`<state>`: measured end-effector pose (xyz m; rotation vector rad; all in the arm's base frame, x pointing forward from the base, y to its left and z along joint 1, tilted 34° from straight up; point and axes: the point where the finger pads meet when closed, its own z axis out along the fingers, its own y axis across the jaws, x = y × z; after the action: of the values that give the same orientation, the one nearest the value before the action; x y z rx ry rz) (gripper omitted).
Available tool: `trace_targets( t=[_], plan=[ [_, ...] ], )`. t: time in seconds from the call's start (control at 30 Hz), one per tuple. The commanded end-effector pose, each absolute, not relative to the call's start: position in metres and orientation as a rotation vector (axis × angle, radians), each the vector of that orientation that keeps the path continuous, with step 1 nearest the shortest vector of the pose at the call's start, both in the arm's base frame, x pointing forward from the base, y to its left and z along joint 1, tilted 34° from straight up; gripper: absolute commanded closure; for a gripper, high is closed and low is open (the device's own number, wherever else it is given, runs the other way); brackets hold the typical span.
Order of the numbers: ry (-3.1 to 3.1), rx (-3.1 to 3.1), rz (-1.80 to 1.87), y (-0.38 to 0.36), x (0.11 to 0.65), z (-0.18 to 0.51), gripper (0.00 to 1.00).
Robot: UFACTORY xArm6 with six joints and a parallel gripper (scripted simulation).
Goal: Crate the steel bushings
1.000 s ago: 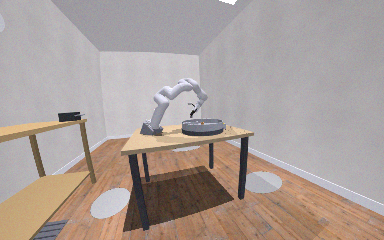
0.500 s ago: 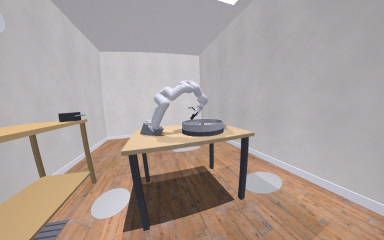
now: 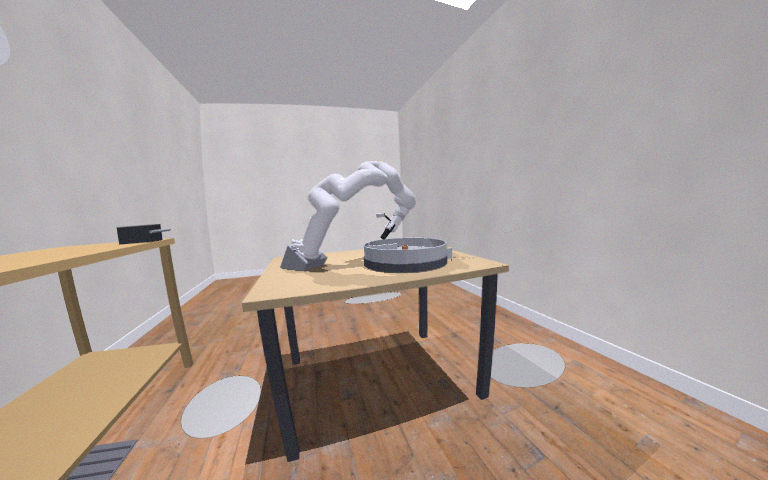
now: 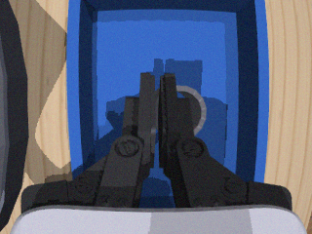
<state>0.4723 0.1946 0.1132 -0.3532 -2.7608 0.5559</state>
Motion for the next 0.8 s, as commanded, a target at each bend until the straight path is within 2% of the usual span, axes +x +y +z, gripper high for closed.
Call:
trace_targets(
  t=[0.0, 0.77],
  plan=[
    [-2.765, -0.352, 0.554, 0.195, 0.474, 0.113, 1.00],
    [-2.765, -0.352, 0.554, 0.182, 0.484, 0.089, 1.00]
  ],
)
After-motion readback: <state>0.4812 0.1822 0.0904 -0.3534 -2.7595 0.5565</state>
